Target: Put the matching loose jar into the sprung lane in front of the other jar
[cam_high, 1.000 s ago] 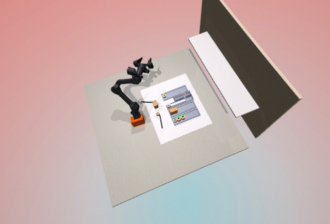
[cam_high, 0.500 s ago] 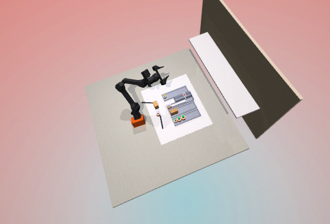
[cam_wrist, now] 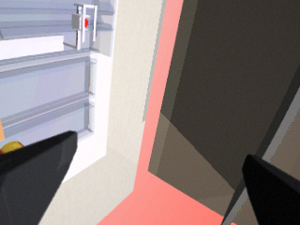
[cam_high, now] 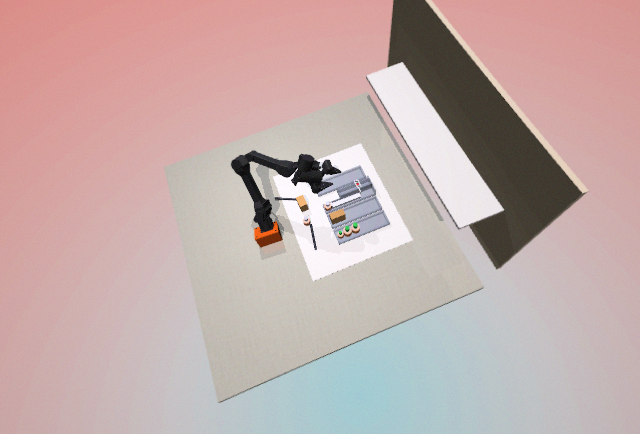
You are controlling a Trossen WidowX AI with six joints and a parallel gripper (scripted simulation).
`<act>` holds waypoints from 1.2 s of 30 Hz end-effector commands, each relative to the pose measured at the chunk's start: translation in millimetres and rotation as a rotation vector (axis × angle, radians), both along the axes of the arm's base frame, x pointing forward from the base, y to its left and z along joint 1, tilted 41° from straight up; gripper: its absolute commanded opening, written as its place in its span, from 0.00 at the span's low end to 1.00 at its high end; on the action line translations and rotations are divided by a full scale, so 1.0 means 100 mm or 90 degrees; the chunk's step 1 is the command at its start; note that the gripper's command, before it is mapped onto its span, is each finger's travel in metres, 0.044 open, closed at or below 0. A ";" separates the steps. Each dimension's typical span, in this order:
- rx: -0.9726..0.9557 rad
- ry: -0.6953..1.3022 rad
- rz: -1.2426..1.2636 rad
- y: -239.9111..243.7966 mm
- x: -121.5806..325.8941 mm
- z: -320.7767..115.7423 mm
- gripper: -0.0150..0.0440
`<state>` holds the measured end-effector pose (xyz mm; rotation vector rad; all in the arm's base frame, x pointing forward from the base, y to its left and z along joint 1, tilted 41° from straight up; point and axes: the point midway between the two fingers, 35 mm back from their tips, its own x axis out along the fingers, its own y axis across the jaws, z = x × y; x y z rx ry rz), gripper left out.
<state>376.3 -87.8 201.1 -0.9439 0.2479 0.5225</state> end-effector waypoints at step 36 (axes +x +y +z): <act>0.504 0.960 -0.356 0.69 -1.70 -1.79 1.00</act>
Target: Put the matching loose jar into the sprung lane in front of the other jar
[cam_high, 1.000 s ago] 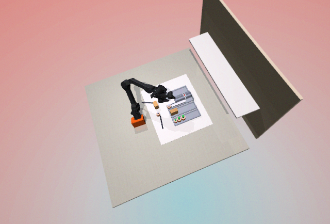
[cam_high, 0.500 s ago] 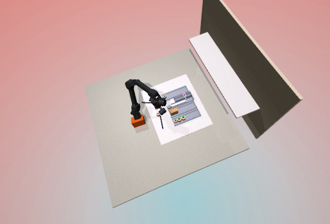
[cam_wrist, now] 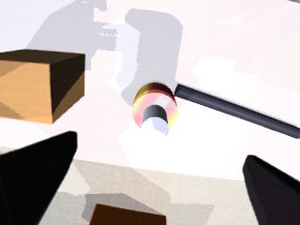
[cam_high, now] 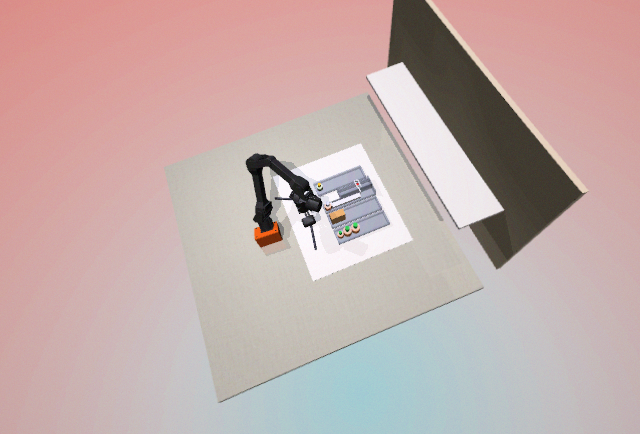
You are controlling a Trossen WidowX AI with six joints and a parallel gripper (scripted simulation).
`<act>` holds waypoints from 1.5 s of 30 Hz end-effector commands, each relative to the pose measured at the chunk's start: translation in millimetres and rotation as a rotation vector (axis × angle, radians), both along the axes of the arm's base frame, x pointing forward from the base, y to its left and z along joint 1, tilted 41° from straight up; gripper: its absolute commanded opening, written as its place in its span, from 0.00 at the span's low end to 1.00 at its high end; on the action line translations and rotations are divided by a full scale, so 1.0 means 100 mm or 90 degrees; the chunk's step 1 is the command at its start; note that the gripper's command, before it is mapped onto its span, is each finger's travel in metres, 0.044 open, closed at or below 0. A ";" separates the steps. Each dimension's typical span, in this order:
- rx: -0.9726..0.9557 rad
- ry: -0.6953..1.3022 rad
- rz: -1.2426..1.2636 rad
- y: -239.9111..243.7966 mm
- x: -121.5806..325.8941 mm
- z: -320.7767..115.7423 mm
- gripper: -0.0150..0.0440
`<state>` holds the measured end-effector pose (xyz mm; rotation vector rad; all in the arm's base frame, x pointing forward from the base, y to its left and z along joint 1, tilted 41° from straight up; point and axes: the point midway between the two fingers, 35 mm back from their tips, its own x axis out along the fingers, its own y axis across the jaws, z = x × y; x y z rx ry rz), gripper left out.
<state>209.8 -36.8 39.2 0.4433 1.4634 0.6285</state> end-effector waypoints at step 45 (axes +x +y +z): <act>0.011 0.013 0.001 0.51 -0.05 -0.55 0.60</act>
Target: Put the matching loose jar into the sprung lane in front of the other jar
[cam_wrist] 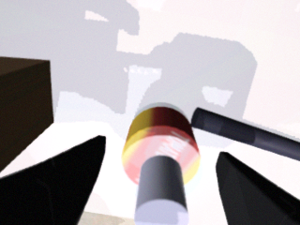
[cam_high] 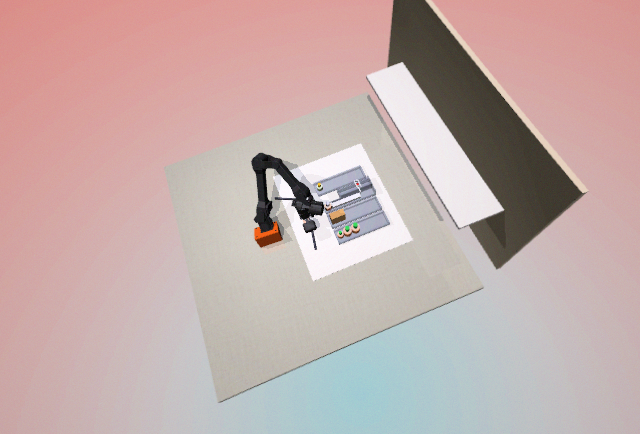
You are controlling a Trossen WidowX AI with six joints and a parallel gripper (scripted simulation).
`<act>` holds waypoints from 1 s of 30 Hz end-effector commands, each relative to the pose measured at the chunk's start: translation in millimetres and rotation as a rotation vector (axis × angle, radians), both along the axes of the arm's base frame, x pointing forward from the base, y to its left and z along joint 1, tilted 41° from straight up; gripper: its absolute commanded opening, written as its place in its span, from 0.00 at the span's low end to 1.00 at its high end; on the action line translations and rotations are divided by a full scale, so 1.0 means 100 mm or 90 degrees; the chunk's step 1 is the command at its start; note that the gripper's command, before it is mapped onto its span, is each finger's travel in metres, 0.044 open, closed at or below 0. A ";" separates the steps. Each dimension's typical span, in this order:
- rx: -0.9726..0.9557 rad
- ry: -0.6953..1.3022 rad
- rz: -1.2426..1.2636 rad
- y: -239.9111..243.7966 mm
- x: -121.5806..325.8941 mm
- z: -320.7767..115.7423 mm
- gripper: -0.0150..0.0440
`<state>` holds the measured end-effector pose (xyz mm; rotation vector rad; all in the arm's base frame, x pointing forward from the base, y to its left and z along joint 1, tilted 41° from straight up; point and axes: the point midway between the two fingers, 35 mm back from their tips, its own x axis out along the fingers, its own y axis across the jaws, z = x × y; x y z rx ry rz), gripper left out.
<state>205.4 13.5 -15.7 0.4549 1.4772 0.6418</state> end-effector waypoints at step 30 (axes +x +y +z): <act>0.000 0.004 -0.003 -0.68 -0.04 0.79 0.25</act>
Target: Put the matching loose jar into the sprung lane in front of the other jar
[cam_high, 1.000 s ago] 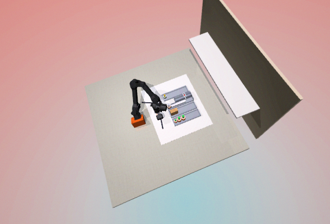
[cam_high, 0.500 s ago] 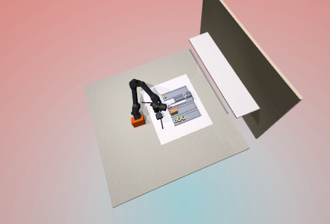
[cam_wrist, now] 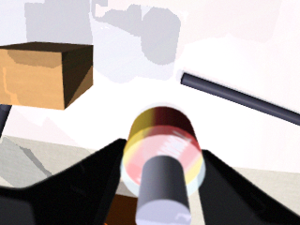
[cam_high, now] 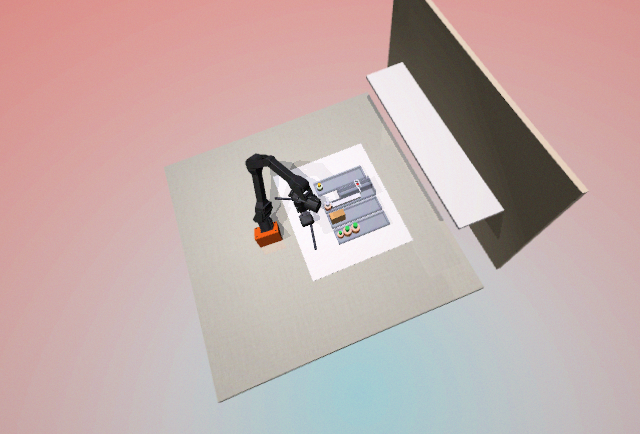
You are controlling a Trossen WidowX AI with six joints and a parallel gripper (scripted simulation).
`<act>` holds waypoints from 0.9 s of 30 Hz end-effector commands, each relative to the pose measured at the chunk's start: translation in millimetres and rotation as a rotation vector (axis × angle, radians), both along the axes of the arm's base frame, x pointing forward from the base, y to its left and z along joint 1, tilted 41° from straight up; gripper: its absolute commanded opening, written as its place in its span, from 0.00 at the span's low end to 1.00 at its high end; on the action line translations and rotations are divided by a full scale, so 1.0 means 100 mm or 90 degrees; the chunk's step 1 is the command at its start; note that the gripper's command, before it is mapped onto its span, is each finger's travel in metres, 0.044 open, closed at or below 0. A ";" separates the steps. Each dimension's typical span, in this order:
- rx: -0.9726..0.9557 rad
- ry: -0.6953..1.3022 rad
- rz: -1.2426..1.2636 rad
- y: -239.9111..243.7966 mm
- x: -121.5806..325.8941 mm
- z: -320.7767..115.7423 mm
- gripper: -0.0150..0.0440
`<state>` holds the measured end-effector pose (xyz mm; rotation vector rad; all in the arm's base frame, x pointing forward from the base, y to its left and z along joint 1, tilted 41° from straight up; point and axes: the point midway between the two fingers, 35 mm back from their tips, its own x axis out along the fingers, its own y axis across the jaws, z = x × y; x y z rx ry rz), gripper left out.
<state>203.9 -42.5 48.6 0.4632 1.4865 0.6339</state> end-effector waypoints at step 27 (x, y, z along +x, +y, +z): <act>0.002 -0.007 0.000 0.52 0.86 0.02 0.25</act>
